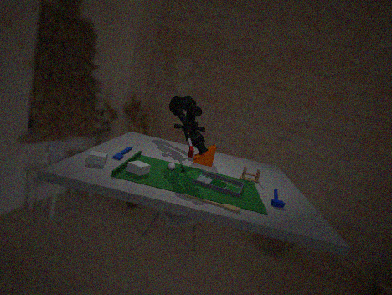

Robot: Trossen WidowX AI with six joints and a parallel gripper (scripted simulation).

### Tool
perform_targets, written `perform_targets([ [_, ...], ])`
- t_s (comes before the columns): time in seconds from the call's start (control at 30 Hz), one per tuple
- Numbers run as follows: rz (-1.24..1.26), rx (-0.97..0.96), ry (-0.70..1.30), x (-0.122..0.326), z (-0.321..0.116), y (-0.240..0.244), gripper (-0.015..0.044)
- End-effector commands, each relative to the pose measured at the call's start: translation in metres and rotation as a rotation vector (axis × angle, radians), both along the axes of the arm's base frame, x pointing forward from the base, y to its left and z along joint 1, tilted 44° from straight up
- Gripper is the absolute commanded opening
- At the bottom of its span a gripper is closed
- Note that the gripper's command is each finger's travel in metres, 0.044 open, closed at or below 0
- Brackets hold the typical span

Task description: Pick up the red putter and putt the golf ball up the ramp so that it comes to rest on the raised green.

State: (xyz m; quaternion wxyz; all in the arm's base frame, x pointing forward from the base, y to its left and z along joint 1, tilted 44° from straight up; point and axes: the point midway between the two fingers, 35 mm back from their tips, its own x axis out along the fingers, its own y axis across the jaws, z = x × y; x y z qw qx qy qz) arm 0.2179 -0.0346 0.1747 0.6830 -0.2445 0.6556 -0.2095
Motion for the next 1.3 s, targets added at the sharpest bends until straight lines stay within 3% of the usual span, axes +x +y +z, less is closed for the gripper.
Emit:
perform_targets([
  [0.0,-0.093,-0.027,-0.073,-0.016,0.013,-0.015,0.0000],
  [0.43,-0.261,-0.073,-0.204,-0.045,0.033,-0.039,0.0000],
  [1.27,-0.371,-0.112,-0.157,-0.045,-0.005,-0.075,0.0000],
])
